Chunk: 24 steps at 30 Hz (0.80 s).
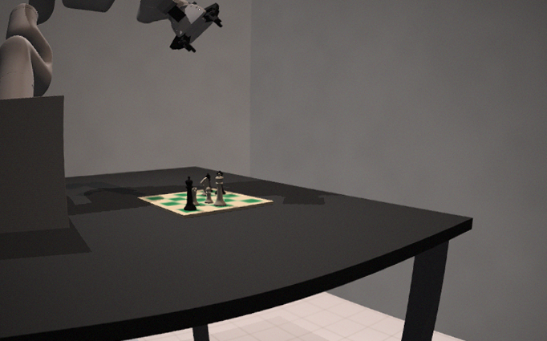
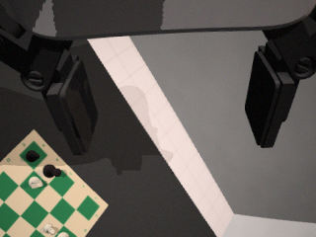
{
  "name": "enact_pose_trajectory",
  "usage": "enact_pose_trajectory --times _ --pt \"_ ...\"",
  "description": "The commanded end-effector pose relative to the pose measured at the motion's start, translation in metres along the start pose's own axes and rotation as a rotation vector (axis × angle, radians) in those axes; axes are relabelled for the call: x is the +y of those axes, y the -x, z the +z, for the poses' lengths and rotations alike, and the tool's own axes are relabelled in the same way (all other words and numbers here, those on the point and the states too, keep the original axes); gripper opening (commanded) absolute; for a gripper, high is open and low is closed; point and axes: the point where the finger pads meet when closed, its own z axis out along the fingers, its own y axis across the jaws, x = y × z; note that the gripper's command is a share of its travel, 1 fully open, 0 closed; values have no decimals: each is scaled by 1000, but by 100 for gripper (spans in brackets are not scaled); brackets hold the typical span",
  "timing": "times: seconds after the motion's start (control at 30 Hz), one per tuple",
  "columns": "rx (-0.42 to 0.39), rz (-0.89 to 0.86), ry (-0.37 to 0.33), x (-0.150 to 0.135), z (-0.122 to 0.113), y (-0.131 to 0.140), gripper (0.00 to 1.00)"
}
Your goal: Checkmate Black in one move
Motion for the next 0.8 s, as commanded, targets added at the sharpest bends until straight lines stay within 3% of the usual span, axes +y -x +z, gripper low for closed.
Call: enact_pose_trajectory --times 0.0,0.1,0.17,0.67,0.73,0.77 --pt "4 9 -1 -5 1 -4 100" --pt "4 9 -1 -5 1 -4 100" --pt "44 -222 -134 39 -15 38 100" --pt "44 -222 -134 42 -16 40 100" --pt "96 -440 -249 91 -20 76 100" --pt "96 -440 -249 91 -20 76 100"
